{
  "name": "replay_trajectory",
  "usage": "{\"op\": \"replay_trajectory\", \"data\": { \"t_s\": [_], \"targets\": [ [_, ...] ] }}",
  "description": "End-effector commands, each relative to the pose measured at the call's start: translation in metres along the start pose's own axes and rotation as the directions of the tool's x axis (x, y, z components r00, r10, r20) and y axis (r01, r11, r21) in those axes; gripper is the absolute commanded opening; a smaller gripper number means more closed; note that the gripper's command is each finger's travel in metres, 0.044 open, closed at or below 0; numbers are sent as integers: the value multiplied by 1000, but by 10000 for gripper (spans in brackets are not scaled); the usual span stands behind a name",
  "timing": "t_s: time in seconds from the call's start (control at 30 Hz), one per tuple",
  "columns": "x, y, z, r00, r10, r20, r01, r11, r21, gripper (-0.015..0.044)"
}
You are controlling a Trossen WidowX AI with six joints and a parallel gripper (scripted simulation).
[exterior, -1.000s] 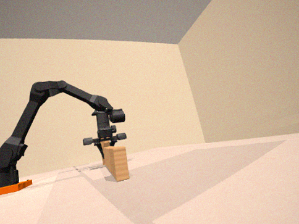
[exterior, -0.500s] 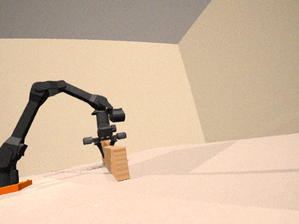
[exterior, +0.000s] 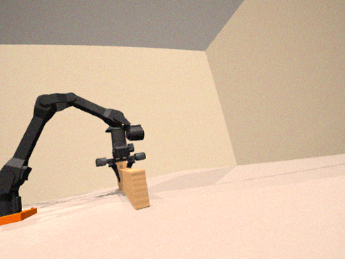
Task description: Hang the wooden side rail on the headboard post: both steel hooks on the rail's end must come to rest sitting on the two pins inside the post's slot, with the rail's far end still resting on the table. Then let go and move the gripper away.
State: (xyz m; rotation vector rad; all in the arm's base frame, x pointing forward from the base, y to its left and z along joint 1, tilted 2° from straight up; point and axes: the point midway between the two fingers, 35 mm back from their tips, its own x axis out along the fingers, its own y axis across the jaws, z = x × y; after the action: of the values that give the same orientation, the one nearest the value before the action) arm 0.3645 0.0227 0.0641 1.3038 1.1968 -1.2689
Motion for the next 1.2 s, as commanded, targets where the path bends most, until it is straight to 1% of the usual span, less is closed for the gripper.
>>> {"op": "replay_trajectory", "data": {
  "t_s": [0.0, 1.17],
  "targets": [
    [-7, 4, -1, 1000, 21, 0, -21, 1000, -11, 0],
    [-12, 4, -1, 1000, 21, 0, -21, 1000, -11, 0]
  ]
}}
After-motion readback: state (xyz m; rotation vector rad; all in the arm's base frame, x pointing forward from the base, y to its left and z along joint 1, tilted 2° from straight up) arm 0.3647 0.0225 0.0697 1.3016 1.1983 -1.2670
